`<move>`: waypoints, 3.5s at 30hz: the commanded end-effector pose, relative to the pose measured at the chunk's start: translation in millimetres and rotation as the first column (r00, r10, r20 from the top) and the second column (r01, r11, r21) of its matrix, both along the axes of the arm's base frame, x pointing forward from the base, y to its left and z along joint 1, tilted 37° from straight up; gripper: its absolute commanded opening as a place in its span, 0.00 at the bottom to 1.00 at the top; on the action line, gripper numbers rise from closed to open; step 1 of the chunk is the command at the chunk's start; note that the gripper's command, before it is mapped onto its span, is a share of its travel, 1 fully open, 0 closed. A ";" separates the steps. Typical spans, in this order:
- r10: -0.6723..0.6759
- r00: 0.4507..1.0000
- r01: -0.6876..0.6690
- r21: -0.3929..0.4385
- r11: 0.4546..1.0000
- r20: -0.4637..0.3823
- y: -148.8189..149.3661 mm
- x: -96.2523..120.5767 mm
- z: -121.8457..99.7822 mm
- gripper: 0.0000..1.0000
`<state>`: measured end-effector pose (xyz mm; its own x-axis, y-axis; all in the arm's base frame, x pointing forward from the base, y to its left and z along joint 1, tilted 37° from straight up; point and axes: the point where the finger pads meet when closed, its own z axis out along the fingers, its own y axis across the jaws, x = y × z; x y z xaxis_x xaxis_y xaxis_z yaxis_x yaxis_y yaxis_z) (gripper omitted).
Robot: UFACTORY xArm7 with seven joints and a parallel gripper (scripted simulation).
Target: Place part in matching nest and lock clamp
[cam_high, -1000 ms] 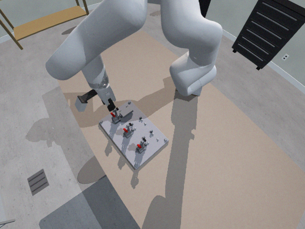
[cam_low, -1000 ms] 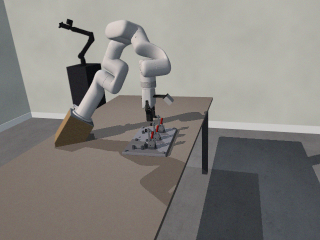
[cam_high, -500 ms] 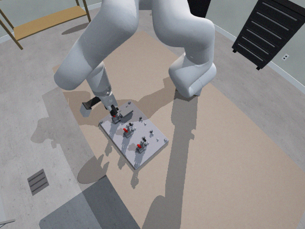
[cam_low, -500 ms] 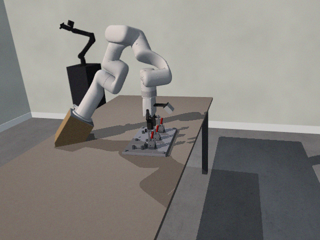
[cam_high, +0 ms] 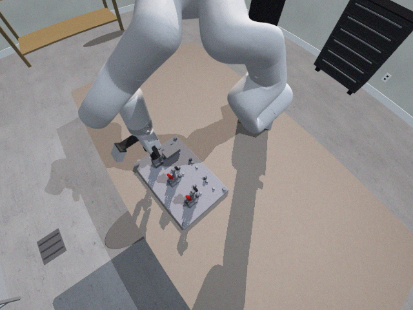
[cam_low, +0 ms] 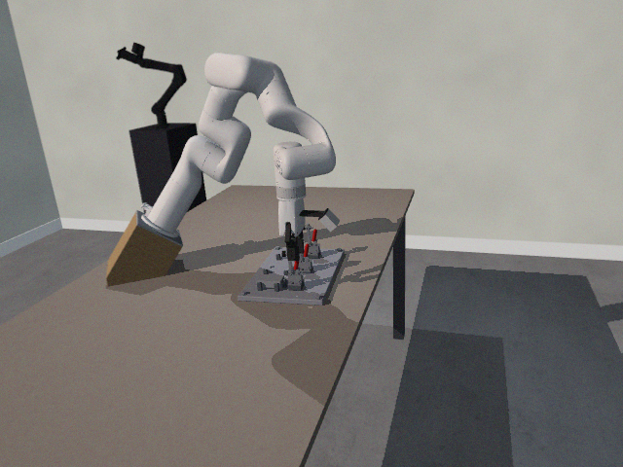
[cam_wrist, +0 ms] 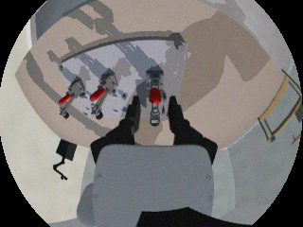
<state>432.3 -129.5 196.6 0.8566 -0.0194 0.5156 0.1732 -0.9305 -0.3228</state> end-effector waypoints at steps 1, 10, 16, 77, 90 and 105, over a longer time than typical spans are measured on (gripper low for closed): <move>-0.002 1.000 0.002 -0.001 1.000 0.001 -1.2 0.3 0.4 0.47; -0.002 1.000 0.002 -0.001 1.000 0.001 -1.2 0.3 0.4 0.47; -0.002 1.000 0.002 -0.001 1.000 0.001 -1.2 0.3 0.4 0.47; -0.002 1.000 0.002 -0.001 1.000 0.001 10.8 18.3 -27.9 0.00; -0.002 1.000 0.002 -0.001 1.000 0.001 10.8 18.3 -27.9 0.00; -0.002 1.000 0.002 -0.001 1.000 0.001 10.8 19.3 -27.3 0.00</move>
<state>450.6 -117.4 168.2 0.8572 -0.0195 0.5146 0.1730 -0.9303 -0.3234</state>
